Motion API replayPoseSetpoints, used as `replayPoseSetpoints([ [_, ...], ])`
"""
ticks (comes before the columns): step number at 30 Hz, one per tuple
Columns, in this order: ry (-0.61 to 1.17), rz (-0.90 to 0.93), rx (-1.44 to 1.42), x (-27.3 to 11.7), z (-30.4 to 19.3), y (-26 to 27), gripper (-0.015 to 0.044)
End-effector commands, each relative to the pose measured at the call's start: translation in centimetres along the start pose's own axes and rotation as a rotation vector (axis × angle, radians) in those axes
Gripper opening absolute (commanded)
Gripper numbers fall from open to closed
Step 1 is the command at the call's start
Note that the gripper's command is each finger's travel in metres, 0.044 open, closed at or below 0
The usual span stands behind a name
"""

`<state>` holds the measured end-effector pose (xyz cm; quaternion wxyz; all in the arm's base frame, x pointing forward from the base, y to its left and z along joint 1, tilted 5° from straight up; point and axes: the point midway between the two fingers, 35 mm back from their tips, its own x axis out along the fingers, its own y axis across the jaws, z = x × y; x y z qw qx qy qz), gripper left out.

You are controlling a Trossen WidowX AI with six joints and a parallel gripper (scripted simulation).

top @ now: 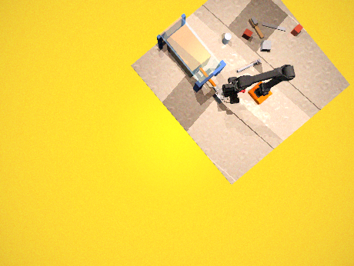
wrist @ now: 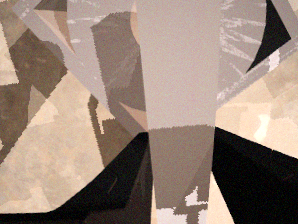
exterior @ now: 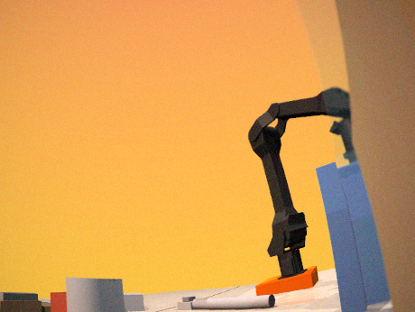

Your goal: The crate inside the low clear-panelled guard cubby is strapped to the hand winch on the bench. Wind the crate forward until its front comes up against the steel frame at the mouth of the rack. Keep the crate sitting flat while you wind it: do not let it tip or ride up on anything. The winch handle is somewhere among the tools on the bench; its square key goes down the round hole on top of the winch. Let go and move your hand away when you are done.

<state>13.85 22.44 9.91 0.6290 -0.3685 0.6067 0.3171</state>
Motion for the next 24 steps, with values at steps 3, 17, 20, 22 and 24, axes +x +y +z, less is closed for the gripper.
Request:
replayPoseSetpoints([
  [3, 0.065, 0.008, 0.001, -0.38, 0.41, -0.04, 0.0000],
  [17, 0.065, 0.005, 0.001, -0.41, 0.49, -0.05, 0.0000],
  [20, 0.069, 0.006, 0.001, -0.23, 0.50, -0.06, 0.0000],
  [22, 0.069, 0.006, 0.001, -0.23, 0.49, -0.06, 0.0000],
  [24, 0.069, 0.006, 0.001, -0.23, 0.49, -0.06, 0.0000],
])
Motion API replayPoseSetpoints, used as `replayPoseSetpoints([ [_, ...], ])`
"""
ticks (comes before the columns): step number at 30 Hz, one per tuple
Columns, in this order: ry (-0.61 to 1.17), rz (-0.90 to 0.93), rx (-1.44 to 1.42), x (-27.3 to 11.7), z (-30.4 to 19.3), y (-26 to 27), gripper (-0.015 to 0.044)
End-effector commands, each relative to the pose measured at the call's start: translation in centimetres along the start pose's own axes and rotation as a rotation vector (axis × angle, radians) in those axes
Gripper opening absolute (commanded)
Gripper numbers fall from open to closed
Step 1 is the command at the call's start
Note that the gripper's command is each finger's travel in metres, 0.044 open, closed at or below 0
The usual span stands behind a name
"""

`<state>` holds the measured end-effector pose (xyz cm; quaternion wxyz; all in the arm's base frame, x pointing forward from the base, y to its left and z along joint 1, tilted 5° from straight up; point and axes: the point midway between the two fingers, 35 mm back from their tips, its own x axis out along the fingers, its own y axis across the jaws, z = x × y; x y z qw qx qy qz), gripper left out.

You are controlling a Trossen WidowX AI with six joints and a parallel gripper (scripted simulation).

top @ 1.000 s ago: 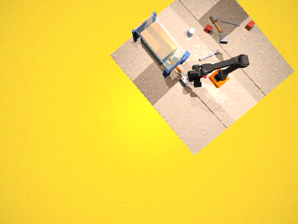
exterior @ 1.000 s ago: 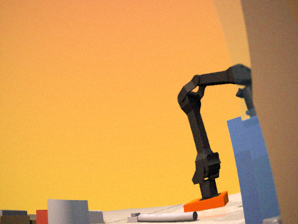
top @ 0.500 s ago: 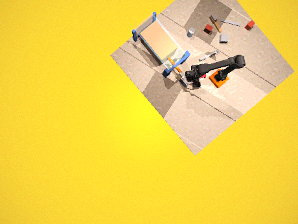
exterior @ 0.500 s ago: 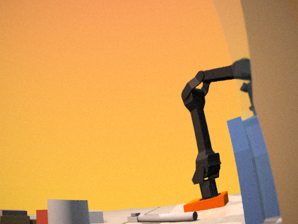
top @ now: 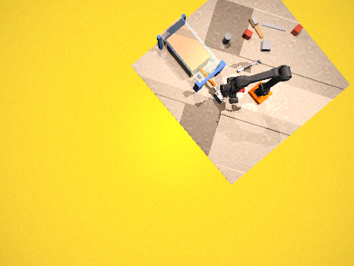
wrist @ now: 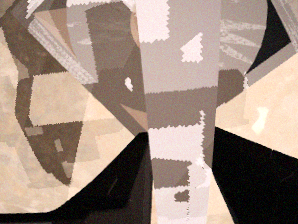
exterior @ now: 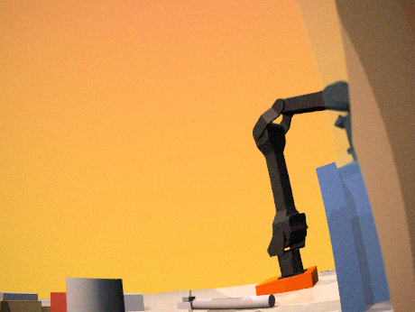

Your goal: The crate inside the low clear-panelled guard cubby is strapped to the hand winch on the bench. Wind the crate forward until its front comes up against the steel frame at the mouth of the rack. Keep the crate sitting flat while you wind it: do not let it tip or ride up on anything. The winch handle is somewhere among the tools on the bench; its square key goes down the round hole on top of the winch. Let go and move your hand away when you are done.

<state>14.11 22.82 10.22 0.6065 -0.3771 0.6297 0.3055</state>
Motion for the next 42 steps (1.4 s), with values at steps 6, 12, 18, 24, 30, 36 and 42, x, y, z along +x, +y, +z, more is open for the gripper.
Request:
replayPoseSetpoints([
  [6, -0.002, 0.007, 0.077, 0.2, 0.1, 0.3, 0.0000],
  [12, -0.002, 0.013, 0.150, 0.2, 0.1, 0.6, 0.0000],
  [18, -0.002, 0.014, 0.161, 0.3, 0.1, 0.7, 0.0000],
  [24, -0.001, 0.013, 0.156, 0.7, 0.2, 0.7, 0.0000],
  [30, -0.001, 0.009, 0.115, 1.0, 0.2, 0.5, 0.0000],
  [36, -0.001, 0.009, 0.113, 1.3, 0.2, 0.5, 0.0000],
  [42, -0.001, 0.012, 0.155, 1.5, 0.2, 0.7, 0.0000],
])
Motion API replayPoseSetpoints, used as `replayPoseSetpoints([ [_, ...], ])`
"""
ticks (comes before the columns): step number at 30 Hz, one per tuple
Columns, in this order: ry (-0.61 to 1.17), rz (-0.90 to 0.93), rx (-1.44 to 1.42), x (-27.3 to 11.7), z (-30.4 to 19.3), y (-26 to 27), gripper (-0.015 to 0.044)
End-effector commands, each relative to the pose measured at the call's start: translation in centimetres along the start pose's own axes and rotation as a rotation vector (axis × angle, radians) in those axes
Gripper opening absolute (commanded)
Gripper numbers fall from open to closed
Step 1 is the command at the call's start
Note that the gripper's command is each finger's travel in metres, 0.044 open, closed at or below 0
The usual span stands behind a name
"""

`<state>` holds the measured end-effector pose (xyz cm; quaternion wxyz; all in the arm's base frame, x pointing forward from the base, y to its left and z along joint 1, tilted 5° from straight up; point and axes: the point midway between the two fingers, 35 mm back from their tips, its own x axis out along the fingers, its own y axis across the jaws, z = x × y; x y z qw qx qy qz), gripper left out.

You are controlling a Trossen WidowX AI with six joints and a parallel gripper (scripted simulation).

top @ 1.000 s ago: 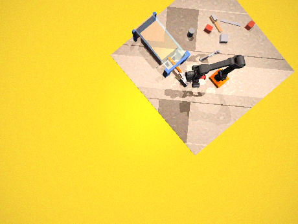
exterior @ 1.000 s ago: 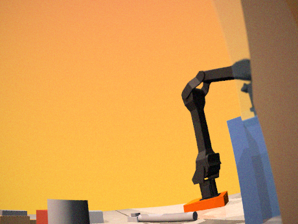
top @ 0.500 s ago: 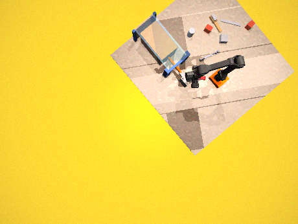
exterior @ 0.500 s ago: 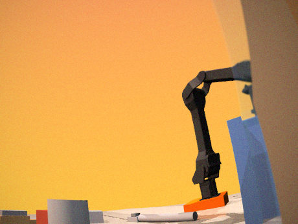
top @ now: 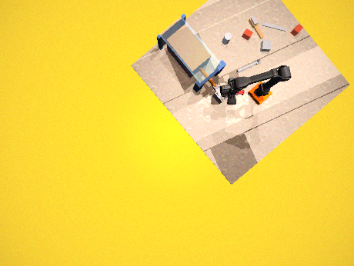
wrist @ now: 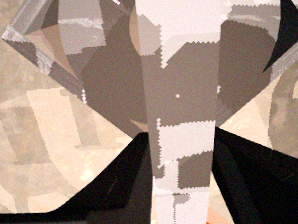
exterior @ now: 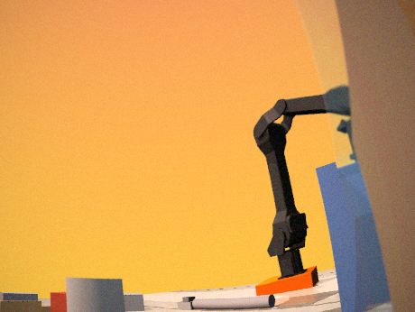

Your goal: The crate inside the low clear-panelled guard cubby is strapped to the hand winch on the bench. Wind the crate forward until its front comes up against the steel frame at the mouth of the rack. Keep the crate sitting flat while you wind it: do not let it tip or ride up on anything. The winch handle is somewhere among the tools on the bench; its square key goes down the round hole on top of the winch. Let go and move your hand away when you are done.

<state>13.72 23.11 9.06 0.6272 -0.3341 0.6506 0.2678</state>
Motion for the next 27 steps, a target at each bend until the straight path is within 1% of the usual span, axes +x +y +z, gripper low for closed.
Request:
replayPoseSetpoints([
  [1, -0.003, 0.001, 0.028, 0.38, 0.05, 0.11, 0.0000],
  [19, -0.003, 0.005, 0.075, 0.49, 0.02, 0.31, 0.0000],
  [23, -0.002, 0.000, 0.012, 0.49, 0.00, 0.02, 0.0000],
  [27, -0.002, -0.001, 0.006, 0.48, 0.00, -0.01, 0.0000],
])
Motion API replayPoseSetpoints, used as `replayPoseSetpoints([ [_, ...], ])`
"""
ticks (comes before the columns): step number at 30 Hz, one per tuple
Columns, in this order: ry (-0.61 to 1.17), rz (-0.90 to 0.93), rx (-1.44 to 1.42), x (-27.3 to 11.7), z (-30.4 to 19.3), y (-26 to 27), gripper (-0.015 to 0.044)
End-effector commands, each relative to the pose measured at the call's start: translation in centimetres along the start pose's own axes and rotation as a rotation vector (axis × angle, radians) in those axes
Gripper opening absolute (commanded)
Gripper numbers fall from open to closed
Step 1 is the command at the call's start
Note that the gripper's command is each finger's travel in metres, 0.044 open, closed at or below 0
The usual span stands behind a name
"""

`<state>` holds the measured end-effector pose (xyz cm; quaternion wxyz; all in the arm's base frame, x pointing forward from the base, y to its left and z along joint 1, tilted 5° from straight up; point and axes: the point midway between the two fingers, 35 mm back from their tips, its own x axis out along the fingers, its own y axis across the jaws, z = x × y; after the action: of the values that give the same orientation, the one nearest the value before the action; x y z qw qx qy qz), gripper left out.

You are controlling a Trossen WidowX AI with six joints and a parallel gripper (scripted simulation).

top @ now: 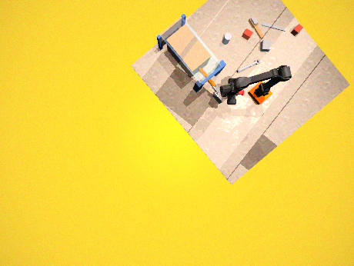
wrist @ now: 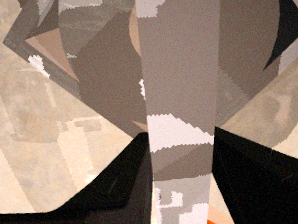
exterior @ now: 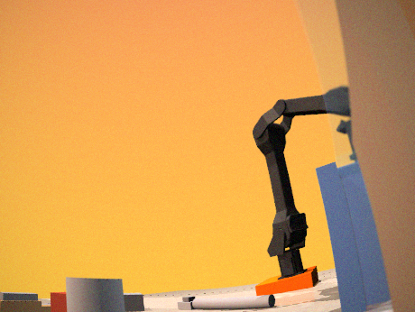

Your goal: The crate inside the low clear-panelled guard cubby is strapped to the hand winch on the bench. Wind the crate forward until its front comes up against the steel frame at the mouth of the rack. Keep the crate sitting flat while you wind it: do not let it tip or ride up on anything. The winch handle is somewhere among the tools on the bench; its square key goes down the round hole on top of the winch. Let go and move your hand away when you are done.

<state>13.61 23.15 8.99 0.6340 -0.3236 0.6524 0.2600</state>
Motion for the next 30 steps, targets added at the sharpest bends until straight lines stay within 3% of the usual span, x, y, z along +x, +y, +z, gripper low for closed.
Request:
replayPoseSetpoints([
  [1, 0.005, -0.002, -0.024, 0.40, 0.04, -0.13, 0.0000],
  [30, 0.004, -0.001, -0.005, 0.41, 0.03, -0.03, 0.0000],
])
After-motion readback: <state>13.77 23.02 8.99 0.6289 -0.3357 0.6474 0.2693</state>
